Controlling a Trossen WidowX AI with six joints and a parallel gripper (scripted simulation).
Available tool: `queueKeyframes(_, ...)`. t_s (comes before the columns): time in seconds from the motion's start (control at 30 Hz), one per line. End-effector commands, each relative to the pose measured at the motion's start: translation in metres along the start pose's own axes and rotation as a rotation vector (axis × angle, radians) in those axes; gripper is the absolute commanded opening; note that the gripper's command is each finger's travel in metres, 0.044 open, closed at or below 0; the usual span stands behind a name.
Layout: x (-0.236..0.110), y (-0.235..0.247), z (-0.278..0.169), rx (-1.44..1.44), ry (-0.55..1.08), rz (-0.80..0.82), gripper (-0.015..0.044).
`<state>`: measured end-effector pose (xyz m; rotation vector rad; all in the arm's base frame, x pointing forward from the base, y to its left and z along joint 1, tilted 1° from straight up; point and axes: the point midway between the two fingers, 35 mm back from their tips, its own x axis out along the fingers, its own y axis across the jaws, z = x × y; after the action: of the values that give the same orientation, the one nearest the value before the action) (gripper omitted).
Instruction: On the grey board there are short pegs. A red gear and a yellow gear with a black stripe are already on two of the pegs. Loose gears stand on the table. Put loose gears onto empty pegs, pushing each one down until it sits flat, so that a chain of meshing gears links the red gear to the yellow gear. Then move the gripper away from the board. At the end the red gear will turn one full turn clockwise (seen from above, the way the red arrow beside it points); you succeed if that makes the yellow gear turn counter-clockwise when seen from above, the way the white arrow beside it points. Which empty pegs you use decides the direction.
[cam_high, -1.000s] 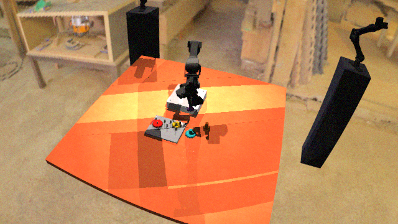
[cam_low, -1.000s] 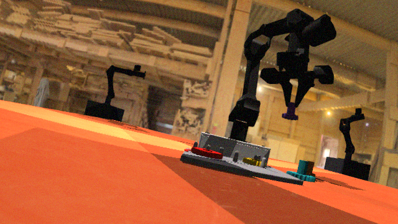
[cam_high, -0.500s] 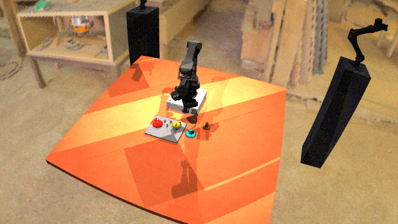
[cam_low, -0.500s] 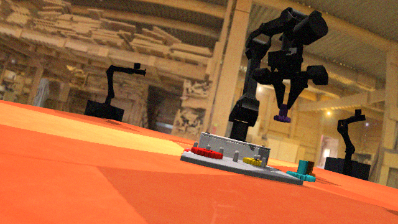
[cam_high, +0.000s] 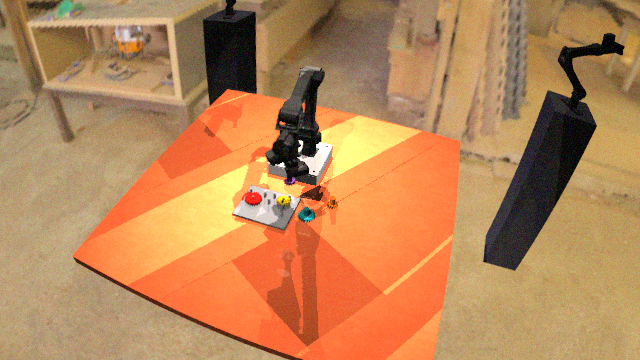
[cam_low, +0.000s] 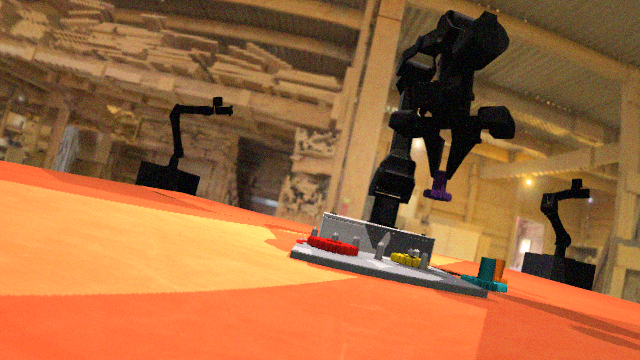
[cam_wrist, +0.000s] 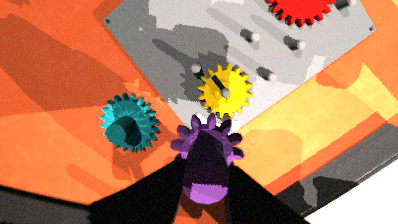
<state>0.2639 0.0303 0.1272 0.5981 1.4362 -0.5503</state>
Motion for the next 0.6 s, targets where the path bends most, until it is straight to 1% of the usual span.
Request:
queueKeyframes(0.0, 0.009, -0.005, 0.004, -0.003, 0.017, -0.015, 0.0)
queueKeyframes(0.57, 0.024, -0.025, 0.031, -0.007, 0.014, -0.018, 0.0)
